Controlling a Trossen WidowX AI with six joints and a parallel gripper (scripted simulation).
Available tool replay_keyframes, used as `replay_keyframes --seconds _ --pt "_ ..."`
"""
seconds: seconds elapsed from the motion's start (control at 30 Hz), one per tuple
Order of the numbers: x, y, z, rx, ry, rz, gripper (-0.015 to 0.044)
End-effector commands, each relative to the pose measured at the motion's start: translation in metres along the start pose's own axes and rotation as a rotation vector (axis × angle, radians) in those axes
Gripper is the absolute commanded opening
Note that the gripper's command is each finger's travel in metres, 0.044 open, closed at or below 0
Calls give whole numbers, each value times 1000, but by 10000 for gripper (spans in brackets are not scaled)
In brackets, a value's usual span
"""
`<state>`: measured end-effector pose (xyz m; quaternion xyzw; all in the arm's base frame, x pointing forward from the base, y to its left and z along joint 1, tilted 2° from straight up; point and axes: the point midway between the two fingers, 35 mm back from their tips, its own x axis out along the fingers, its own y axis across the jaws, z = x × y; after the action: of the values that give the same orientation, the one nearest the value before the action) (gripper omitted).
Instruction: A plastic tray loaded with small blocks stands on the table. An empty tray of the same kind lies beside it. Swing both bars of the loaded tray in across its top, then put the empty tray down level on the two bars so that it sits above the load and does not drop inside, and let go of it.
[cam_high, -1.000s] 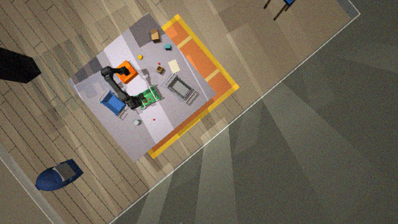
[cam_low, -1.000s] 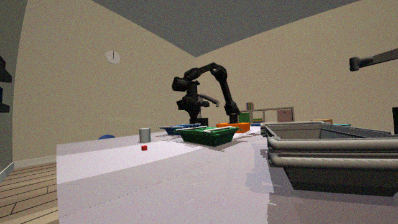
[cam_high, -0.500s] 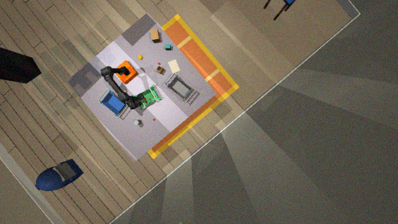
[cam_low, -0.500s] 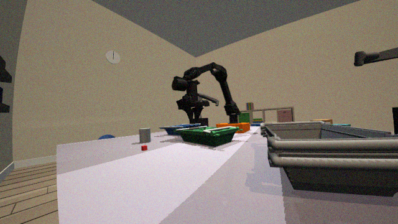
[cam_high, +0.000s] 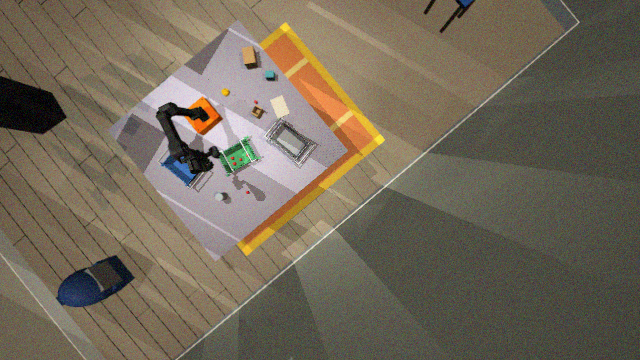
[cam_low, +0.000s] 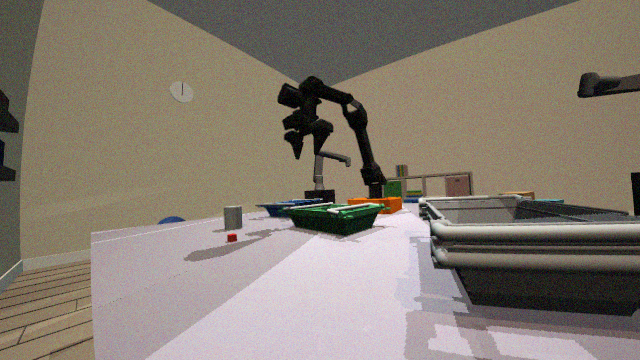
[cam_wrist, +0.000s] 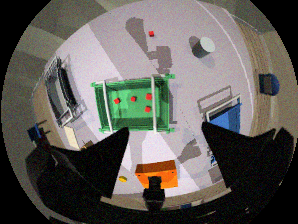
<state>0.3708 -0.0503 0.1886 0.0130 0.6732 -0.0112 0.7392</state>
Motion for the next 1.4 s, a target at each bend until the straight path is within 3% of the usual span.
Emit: replay_keyframes --seconds 0.0,0.3,0.6,0.93,1.37 --pt "29 -54 -19 -44 48 -6 440" --pt "70 -165 -99 -212 80 -13 440" --pt "100 -216 -188 -342 104 1 440" --pt "106 -217 -190 -345 105 2 440" --pt "172 -219 -196 -345 105 2 440"
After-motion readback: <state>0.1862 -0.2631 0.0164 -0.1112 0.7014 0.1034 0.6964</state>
